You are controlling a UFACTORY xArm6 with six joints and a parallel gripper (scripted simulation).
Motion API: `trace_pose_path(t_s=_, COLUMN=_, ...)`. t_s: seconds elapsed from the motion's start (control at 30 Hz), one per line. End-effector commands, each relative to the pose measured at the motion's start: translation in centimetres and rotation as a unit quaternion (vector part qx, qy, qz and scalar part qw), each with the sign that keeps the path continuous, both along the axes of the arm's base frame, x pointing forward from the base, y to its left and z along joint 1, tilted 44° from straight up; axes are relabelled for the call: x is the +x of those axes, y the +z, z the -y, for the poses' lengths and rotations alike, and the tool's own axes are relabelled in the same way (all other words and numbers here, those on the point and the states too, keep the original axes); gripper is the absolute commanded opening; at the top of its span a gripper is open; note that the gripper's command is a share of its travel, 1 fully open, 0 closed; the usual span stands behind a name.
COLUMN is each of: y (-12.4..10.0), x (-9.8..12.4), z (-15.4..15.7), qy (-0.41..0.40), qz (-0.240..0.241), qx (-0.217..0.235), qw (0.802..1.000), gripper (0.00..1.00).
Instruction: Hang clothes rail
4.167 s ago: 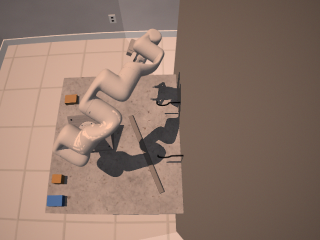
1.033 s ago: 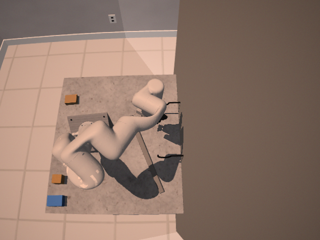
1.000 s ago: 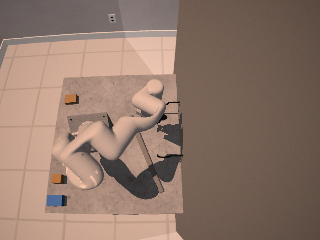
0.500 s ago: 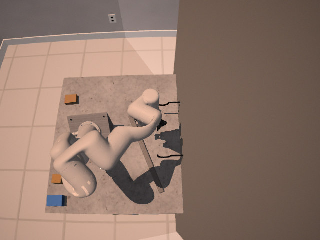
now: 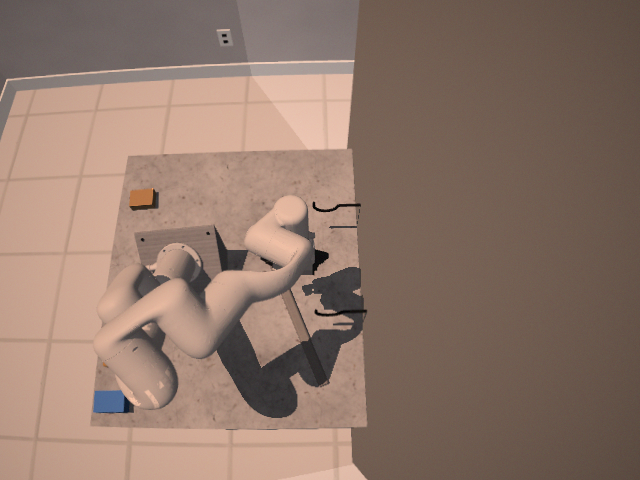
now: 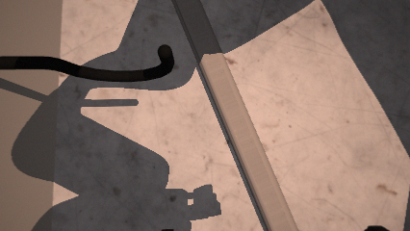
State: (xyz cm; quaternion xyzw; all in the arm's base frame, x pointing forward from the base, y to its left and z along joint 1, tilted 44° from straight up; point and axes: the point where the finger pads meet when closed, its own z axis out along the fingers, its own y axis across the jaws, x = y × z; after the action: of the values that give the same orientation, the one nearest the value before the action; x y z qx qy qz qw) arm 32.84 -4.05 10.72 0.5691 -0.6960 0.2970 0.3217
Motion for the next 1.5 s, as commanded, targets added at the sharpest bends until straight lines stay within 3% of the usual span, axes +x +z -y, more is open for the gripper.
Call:
trace_pose_path(t_s=0.0, y=0.5, x=-0.7, z=1.3, qy=0.038, qz=-0.029, qx=0.003, qw=0.999, gripper=1.0)
trace_pose_path(t_s=0.1, y=0.8, x=-1.6, z=2.6, qy=0.072, qz=-0.06, qx=0.002, qw=0.996, gripper=1.0)
trace_pose_path(t_s=0.27, y=0.9, x=-1.9, z=3.0, qy=0.084, qz=-0.071, qx=0.001, qw=0.994, gripper=1.0)
trace_pose_path(t_s=0.43, y=1.0, x=-2.8, z=4.1, qy=0.139, qz=-0.124, qx=-0.001, qw=0.983, gripper=1.0)
trace_pose_path(t_s=1.47, y=1.4, x=-3.3, z=4.4, qy=0.139, qz=-0.124, qx=-0.001, qw=0.983, gripper=1.0)
